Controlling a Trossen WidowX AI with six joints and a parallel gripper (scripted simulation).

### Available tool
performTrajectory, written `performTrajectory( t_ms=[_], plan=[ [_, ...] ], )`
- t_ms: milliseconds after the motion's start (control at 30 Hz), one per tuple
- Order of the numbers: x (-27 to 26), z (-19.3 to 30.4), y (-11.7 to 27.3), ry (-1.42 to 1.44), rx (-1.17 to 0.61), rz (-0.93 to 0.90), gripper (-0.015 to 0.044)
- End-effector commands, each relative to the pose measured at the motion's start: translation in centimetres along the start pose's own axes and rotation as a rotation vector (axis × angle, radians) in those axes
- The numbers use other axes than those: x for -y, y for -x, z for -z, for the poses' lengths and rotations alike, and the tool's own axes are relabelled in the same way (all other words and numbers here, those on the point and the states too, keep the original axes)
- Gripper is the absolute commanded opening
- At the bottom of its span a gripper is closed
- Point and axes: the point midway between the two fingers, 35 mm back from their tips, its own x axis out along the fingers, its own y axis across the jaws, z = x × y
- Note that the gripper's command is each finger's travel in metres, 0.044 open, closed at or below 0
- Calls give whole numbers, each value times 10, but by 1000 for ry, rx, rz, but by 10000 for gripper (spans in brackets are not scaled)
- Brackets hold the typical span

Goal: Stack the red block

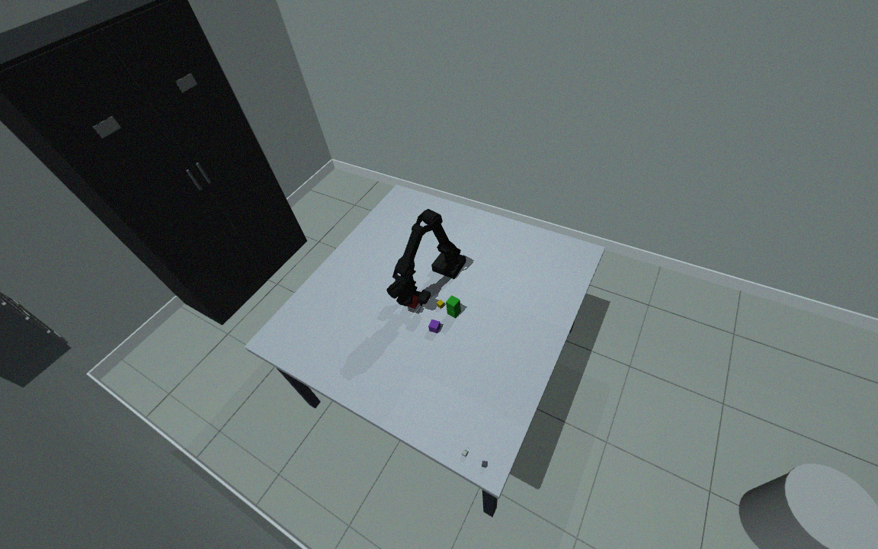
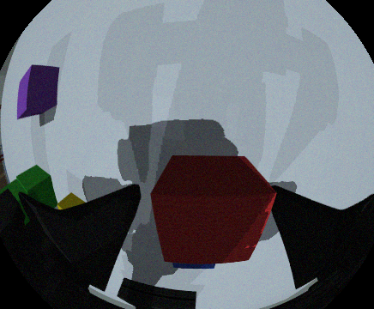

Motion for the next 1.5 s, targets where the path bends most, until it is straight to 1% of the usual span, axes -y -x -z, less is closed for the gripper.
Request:
performTrajectory(
  t_ms=[0, 267, 500, 700, 1300, 1467],
  plan=[
    [1, 0, 0, 4, 1, 5, 414],
    [1, 0, 0, 4, 1, 5, 204],
    [1, 0, 0, 4, 1, 5, 157],
    [0, -1, 19, 4, 1, 5, 0],
    [0, 0, 112, 4, 1, 5, 0],
    [0, 0, 119, 4, 1, 5, 0]
  ],
)
